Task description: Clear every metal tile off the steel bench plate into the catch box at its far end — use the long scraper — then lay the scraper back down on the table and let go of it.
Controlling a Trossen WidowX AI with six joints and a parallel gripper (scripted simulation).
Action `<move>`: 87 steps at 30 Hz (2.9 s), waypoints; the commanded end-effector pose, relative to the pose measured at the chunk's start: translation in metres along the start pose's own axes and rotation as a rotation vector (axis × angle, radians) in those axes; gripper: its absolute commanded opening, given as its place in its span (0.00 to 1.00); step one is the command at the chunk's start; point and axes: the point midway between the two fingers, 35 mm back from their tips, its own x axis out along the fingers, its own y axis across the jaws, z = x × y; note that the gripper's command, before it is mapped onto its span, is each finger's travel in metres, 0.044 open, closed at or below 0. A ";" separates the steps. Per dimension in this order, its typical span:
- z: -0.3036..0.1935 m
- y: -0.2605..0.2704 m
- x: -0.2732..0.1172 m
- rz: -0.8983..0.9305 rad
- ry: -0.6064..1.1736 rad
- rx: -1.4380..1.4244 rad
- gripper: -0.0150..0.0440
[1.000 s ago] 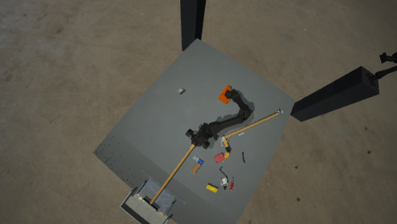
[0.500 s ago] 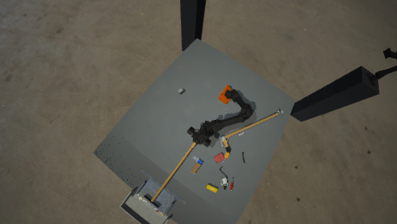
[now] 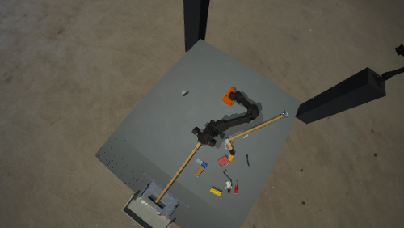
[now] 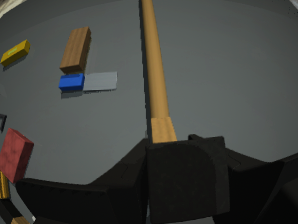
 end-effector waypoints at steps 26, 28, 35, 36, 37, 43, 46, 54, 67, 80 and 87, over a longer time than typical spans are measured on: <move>-0.022 -0.001 -0.034 -0.001 -0.020 -0.008 0.25; -0.025 -0.001 -0.036 -0.001 -0.020 -0.007 0.25; -0.032 -0.001 -0.042 -0.001 -0.020 -0.007 0.25; -0.033 -0.001 -0.043 -0.002 -0.020 -0.007 0.25; -0.035 -0.001 -0.044 -0.002 -0.020 -0.007 0.25; -0.042 -0.001 -0.050 -0.002 -0.021 -0.007 0.25; -0.045 -0.001 -0.052 -0.002 -0.021 -0.007 0.25; -0.055 -0.001 -0.059 -0.002 -0.022 -0.007 0.25; -0.071 -0.001 -0.069 -0.003 -0.023 -0.006 0.25; -0.088 -0.001 -0.079 -0.003 -0.024 -0.005 0.25; -0.097 0.000 -0.084 -0.003 -0.025 -0.005 0.25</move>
